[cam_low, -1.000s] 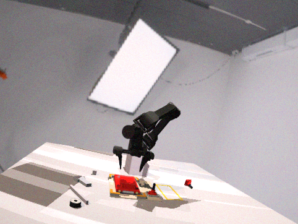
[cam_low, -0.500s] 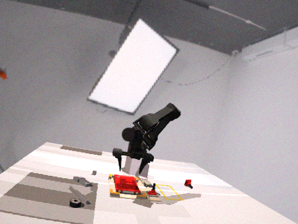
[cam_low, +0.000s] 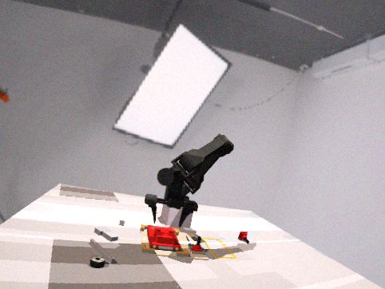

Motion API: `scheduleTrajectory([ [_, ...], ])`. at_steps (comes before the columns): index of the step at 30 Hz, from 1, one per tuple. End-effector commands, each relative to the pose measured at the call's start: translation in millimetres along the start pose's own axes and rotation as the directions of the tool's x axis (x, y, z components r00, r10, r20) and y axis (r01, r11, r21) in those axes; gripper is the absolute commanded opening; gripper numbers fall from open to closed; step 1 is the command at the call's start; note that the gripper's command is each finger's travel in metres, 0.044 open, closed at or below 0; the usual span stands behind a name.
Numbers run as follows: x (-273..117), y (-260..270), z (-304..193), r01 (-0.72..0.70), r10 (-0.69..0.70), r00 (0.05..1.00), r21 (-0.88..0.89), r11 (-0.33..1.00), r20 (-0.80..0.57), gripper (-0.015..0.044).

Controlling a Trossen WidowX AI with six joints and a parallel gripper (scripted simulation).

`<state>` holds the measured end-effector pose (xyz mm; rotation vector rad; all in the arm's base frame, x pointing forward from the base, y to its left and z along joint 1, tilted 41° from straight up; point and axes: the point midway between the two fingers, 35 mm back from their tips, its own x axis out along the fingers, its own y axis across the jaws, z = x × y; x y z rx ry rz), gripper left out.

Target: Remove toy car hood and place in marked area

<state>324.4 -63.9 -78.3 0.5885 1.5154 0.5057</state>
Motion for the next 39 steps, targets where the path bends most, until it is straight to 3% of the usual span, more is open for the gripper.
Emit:
scheduleTrajectory([
  [1, 3.5, -0.2, -0.6, -0.005, 0.005, 1.0, 0.006, 1.0, 0.0, 0.044],
  [39, 26.7, -1.0, -1.8, -0.006, 0.006, 1.0, 0.005, 1.0, 0.0, 0.044],
])
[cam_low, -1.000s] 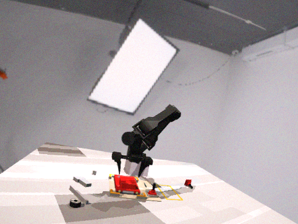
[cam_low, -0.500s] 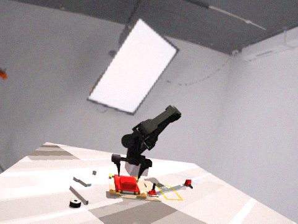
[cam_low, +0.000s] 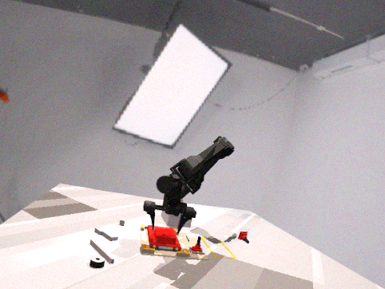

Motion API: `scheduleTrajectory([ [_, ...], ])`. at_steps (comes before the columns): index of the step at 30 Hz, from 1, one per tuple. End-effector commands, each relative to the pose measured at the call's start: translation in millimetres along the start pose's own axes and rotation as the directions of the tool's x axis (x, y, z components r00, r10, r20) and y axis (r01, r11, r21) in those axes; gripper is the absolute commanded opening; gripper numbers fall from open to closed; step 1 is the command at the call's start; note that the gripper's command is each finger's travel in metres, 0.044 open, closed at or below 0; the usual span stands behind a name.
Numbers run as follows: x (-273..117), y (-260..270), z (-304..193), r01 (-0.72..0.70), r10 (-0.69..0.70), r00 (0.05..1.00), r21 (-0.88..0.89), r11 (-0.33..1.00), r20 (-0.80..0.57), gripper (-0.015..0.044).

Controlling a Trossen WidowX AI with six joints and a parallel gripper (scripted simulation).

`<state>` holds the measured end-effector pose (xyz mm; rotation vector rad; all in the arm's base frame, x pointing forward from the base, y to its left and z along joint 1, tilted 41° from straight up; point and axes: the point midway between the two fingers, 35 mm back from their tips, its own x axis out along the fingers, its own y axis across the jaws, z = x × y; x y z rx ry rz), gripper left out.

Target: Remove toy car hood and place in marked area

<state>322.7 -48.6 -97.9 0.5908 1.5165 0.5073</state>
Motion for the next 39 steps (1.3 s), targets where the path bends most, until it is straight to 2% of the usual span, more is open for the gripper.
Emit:
scheduleTrajectory([
  [1, 2.4, 0.0, 0.0, -0.004, 0.004, 1.0, 0.004, 1.0, 0.001, 0.044],
  [32, 17.7, 0.1, -0.2, -0.005, 0.005, 1.0, 0.004, 1.0, 0.001, 0.044],
  [36, 15.7, 0.2, 0.0, -0.001, 0.001, 1.0, 0.0, 1.0, 0.0, 0.0335],
  [39, 15.7, 0.2, 0.0, -0.001, 0.001, 1.0, 0.0, 1.0, 0.0, 0.0315],
])
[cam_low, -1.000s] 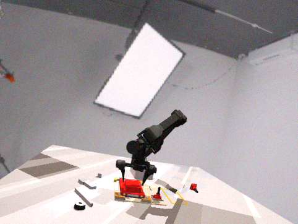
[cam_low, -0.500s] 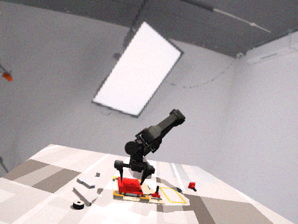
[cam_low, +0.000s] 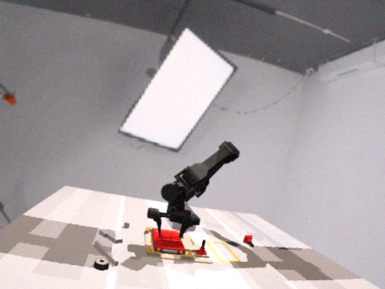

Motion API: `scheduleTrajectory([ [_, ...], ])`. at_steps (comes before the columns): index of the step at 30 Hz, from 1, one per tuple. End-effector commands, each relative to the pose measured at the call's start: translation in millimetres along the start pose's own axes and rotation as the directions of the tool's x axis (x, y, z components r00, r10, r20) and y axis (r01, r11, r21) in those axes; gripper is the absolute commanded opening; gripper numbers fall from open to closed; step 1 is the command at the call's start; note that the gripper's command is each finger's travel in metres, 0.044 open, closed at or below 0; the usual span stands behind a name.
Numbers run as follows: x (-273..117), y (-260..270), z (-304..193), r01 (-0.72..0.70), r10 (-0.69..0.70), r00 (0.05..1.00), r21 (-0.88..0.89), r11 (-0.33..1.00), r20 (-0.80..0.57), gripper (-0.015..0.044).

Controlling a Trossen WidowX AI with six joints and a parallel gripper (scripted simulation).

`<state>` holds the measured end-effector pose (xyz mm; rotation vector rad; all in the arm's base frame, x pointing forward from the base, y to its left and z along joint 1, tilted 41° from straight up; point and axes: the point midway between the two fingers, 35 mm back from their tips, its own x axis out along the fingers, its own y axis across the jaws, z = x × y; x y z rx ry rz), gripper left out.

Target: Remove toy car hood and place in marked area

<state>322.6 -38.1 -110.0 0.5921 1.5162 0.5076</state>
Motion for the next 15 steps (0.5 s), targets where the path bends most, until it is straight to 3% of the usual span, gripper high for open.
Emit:
scheduleTrajectory([
  [1, -0.3, 0.0, 0.1, 0.001, -0.001, 1.0, -0.001, 1.0, 0.0, 0.0308],
  [6, -0.3, 0.0, 0.1, 0.001, -0.001, 1.0, -0.001, 1.0, 0.0, 0.0275],
  [15, -4.4, -0.1, 0.2, 0.001, -0.001, 1.0, -0.001, 1.0, 0.0, 0.0039],
])
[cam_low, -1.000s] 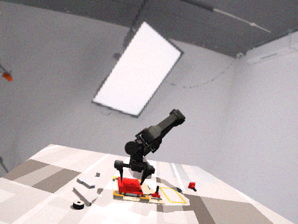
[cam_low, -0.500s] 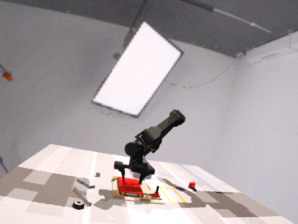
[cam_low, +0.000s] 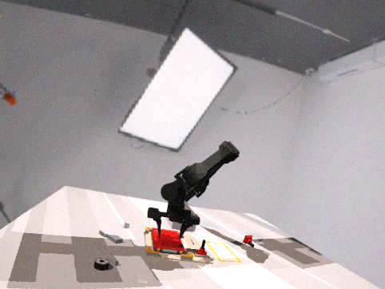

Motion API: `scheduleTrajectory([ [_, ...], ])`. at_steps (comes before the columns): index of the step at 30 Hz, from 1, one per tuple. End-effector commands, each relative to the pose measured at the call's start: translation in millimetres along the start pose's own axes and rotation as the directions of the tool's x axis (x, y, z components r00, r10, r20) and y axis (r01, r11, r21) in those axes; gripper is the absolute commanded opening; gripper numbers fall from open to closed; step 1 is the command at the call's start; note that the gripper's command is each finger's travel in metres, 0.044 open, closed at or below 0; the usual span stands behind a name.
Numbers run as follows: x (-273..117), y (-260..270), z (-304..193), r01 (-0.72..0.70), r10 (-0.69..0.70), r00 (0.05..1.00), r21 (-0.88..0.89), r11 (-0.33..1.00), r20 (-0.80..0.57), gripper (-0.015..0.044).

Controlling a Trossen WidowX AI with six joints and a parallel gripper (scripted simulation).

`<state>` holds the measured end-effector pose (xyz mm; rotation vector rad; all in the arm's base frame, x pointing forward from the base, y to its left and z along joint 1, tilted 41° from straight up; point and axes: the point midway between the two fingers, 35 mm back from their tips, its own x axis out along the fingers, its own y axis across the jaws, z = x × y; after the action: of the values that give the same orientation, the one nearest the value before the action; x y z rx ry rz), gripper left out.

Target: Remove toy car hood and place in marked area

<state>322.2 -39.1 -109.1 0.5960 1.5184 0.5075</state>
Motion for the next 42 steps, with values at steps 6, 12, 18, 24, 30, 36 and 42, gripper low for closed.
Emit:
scheduleTrajectory([
  [6, -7.1, -0.1, 0.7, 0.003, -0.003, 1.0, -0.004, 1.0, 0.002, 0.0],
  [12, -11.0, -0.1, 0.8, 0.003, -0.003, 1.0, -0.004, 1.0, 0.002, 0.0],
  [18, -14.9, -0.2, 0.7, 0.003, -0.003, 1.0, -0.003, 1.0, 0.002, 0.0],
  [24, -18.8, -0.2, 0.7, 0.003, -0.003, 1.0, -0.003, 1.0, 0.002, 0.0],
  [30, -22.7, -0.2, 0.6, 0.003, -0.003, 1.0, -0.003, 1.0, 0.002, 0.0],
  [36, -26.6, -0.2, 0.5, 0.003, -0.003, 1.0, -0.003, 1.0, 0.002, 0.0],
  [42, -40.0, -0.6, 1.0, 0.004, -0.004, 1.0, -0.003, 1.0, 0.002, 0.0],
])
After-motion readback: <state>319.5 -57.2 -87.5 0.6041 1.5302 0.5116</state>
